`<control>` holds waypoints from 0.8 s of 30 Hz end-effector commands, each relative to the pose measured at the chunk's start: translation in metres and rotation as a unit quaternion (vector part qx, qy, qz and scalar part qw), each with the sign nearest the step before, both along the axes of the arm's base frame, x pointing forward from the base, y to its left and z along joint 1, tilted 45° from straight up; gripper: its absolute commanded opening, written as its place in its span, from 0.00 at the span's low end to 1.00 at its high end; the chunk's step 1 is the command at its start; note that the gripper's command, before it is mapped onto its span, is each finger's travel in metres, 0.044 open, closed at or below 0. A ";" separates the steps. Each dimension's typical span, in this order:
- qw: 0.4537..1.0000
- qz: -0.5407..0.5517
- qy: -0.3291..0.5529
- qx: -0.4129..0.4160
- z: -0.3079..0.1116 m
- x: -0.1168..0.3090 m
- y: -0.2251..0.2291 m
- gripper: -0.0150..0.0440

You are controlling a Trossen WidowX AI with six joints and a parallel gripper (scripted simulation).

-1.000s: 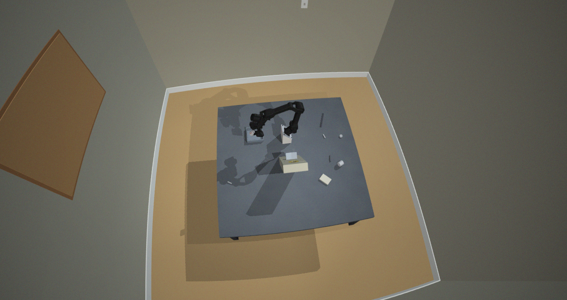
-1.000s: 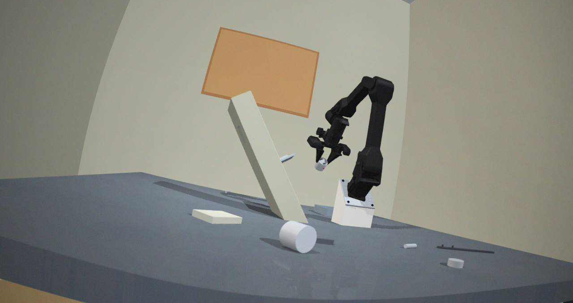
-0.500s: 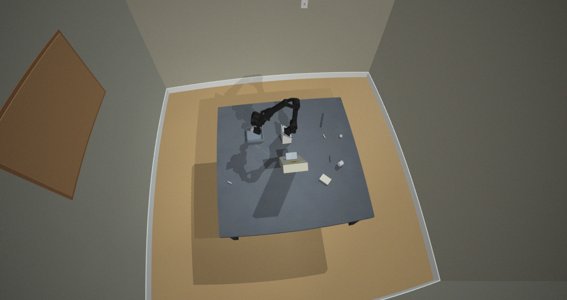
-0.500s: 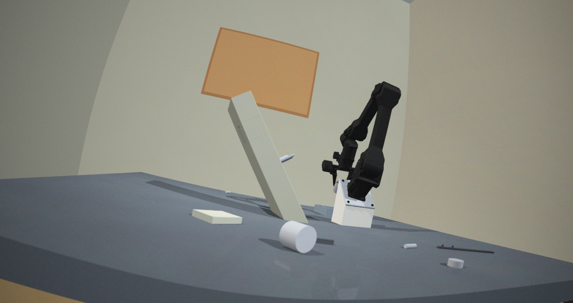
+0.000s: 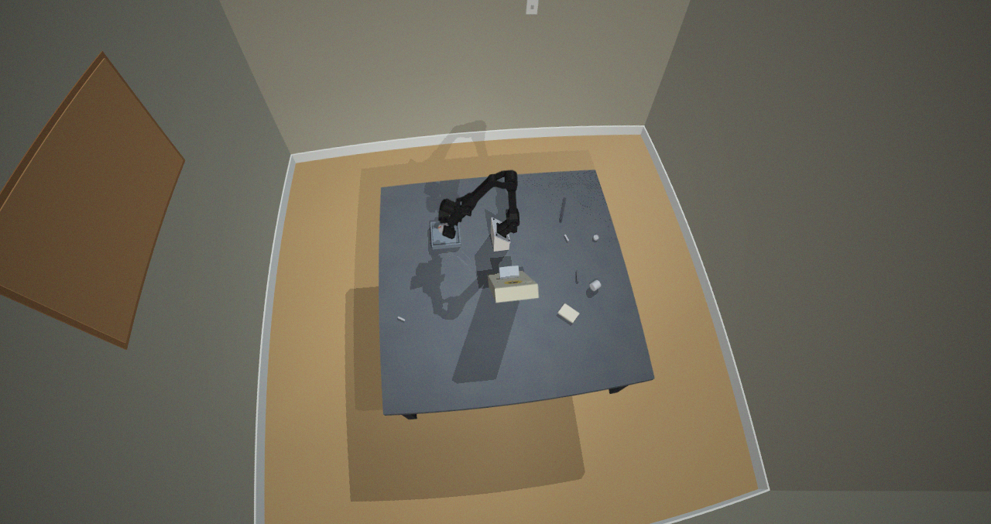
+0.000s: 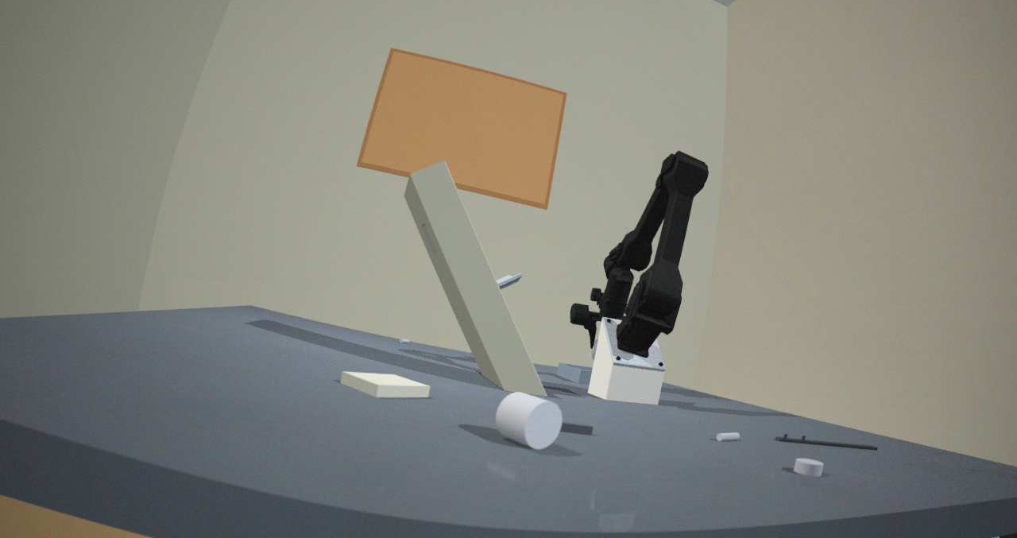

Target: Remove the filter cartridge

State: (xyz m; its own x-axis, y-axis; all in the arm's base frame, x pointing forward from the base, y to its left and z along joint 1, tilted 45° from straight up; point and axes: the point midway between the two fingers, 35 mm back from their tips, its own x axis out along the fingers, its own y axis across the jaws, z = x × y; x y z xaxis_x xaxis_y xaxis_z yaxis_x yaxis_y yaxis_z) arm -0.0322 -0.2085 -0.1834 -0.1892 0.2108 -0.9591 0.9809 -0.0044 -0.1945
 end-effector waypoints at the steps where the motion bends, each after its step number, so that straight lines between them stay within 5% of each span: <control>1: 1.000 0.002 0.002 0.001 -0.013 -0.004 0.015 0.25; 8: 1.000 0.002 0.002 0.001 -0.024 -0.006 0.028 0.25; 24: 1.000 -0.001 0.000 0.005 -0.021 -0.004 0.026 0.97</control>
